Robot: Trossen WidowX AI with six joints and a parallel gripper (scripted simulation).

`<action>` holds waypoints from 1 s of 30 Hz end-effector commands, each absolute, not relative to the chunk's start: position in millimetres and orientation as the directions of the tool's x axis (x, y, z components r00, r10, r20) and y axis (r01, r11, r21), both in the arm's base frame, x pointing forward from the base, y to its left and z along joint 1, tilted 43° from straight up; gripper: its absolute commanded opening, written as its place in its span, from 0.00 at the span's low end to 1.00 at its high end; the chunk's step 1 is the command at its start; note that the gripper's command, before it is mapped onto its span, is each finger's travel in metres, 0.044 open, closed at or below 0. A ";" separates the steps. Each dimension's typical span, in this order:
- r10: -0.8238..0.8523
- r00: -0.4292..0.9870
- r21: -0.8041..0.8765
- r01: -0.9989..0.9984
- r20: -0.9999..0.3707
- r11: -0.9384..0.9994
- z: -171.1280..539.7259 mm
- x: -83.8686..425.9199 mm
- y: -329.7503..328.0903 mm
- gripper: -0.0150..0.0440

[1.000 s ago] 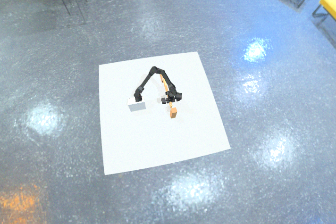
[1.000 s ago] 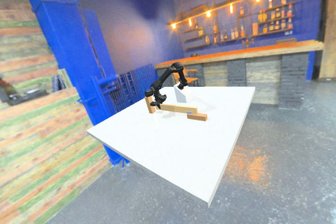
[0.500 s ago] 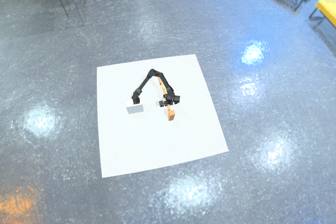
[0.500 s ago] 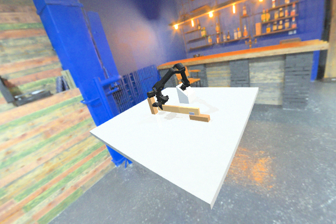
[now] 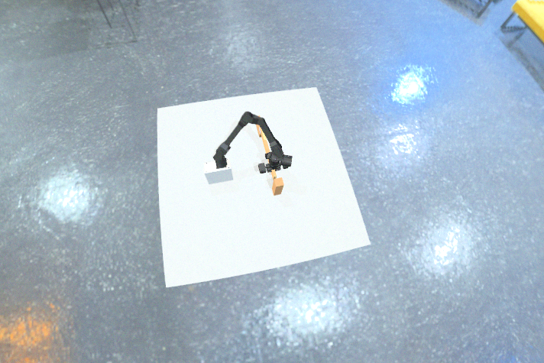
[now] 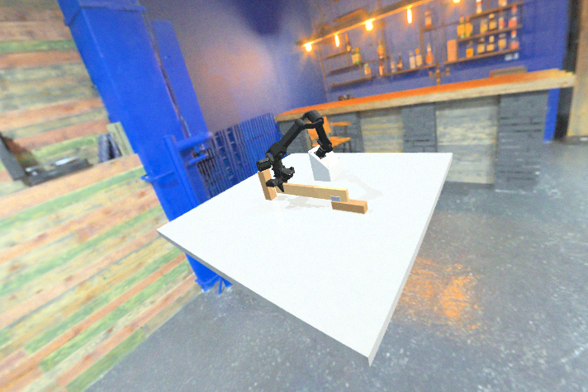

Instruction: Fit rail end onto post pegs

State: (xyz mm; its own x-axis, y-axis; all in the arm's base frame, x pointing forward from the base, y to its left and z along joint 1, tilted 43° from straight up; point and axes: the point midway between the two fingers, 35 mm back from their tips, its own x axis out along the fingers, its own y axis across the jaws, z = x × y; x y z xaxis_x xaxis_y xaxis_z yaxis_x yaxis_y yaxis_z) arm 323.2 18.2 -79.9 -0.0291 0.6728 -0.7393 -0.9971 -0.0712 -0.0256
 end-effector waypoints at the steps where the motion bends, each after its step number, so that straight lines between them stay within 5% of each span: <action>1: 0.673 -0.025 -0.027 -0.997 -0.739 -0.067 -80.7 323.2 14.5 0.25; 30: 0.673 -0.025 -0.027 -0.997 -0.739 -0.067 -87.6 323.8 8.8 0.25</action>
